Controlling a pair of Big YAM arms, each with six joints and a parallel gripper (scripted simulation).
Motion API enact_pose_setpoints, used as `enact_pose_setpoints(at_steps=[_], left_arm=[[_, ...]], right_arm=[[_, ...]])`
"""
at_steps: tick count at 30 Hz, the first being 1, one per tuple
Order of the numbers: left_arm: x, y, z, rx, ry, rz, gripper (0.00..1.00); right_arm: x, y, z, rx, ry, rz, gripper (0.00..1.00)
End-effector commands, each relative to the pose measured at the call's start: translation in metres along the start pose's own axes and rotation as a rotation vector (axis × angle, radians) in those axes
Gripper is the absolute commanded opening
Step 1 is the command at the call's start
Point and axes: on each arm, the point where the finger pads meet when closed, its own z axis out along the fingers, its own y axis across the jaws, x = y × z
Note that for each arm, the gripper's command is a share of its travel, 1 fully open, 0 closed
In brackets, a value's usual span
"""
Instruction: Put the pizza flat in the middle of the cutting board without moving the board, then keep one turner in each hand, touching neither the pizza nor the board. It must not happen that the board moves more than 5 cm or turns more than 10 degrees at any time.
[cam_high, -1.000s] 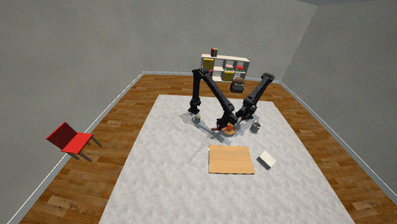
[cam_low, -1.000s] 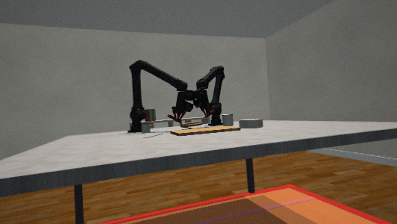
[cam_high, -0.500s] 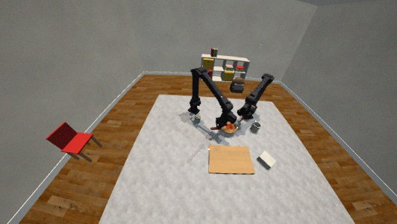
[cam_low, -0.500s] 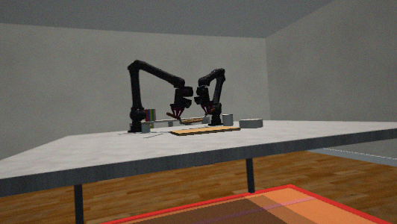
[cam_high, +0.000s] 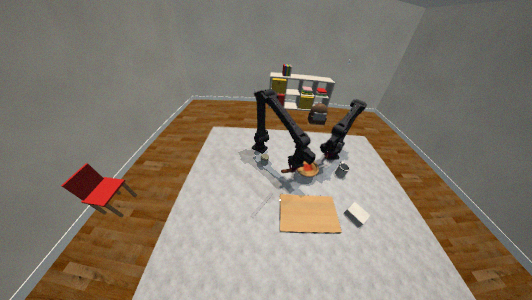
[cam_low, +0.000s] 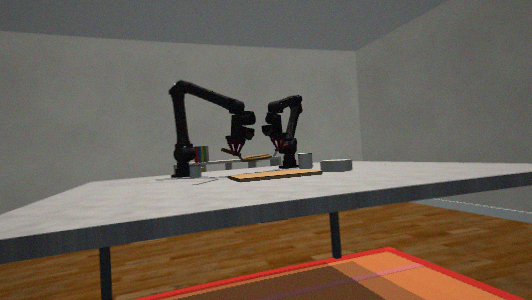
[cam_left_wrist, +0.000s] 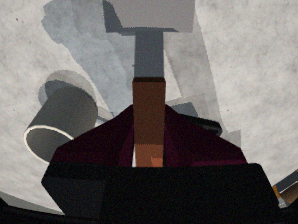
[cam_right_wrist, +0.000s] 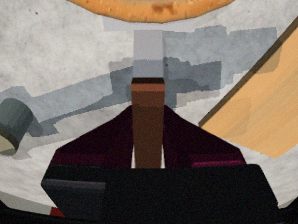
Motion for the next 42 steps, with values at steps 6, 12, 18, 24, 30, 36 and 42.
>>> enact_pose_setpoints(at_steps=[6, 12, 18, 24, 30, 36, 42], left_arm=[[-0.014, 0.009, -0.039, -0.026, -0.116, 0.000, 0.06], [-0.012, 0.009, -0.045, -0.026, -0.142, 0.002, 0.06], [-0.019, 0.009, -0.041, -0.024, -0.141, 0.011, 0.06], [-0.015, 0.011, -0.043, -0.038, -0.160, -0.001, 0.06], [-0.019, 0.020, -0.039, -0.032, -0.138, 0.028, 0.06], [-0.025, 0.031, -0.039, -0.028, -0.130, 0.013, 0.06], [-0.034, 0.055, -0.041, -0.040, -0.134, 0.014, 0.06]], right_arm=[[0.008, -0.020, -0.041, 0.075, -0.051, -0.005, 0.06], [0.011, -0.020, -0.042, 0.064, -0.078, -0.006, 0.06], [0.012, -0.018, -0.050, 0.073, -0.097, -0.002, 0.06], [0.018, -0.020, -0.060, 0.082, -0.129, -0.004, 0.06], [0.017, -0.028, -0.040, 0.033, -0.124, -0.012, 0.06], [0.023, -0.043, -0.041, 0.041, -0.125, -0.013, 0.06], [0.032, -0.061, -0.040, 0.040, -0.126, -0.012, 0.06]])
